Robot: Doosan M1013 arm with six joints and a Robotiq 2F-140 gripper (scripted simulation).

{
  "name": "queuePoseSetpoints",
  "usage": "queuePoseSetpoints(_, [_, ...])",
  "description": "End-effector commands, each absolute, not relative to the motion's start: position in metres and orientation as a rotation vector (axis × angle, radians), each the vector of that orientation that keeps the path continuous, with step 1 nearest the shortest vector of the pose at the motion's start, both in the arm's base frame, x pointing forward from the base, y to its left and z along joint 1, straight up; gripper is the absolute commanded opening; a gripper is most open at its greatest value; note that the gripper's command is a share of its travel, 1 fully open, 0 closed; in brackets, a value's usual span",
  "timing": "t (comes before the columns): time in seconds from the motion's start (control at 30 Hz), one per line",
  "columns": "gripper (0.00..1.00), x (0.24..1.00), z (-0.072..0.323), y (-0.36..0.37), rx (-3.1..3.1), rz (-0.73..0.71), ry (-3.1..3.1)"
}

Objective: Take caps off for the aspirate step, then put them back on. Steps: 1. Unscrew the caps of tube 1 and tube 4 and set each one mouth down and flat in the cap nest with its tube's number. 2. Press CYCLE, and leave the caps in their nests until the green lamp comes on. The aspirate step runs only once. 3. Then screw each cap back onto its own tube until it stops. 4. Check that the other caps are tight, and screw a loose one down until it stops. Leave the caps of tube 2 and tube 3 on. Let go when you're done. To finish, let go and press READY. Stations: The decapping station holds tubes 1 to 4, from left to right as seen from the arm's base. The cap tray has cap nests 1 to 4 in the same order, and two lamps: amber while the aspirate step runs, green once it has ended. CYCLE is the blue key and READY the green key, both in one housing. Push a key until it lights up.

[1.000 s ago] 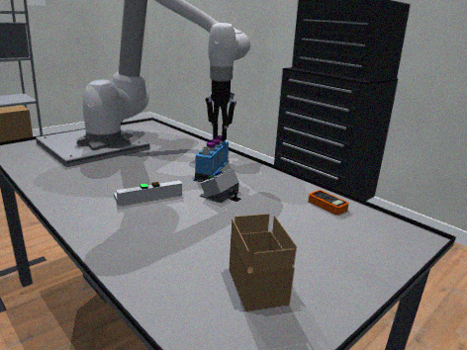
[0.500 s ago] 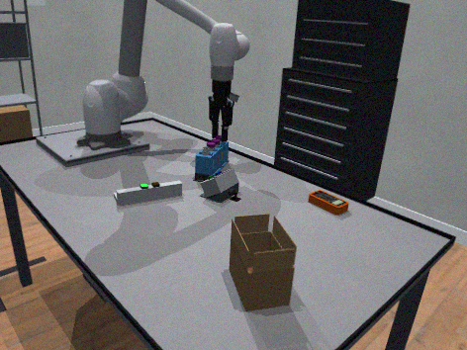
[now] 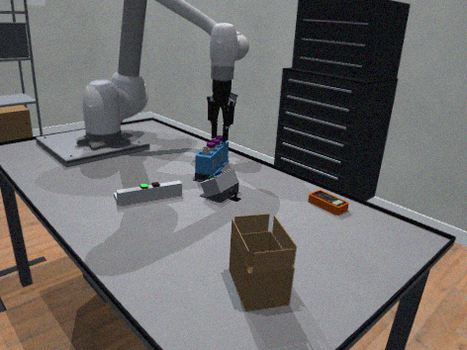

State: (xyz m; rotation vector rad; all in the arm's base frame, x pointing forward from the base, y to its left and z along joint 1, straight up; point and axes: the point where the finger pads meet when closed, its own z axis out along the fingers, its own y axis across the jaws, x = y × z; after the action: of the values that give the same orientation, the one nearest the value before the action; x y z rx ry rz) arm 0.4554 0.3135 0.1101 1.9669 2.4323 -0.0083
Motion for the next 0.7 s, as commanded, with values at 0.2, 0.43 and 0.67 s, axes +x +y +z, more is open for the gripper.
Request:
queuePoseSetpoints(0.2, [0.41,0.4556,0.1107,0.3137,1.229,-0.002,2.888])
queuePoseSetpoints(0.43, [0.41,0.4557,0.1107,0.3137,0.868,-0.001,3.018])
queuePoseSetpoints(0.67, [0.41,0.4556,0.1107,0.3137,0.868,-0.001,3.018])
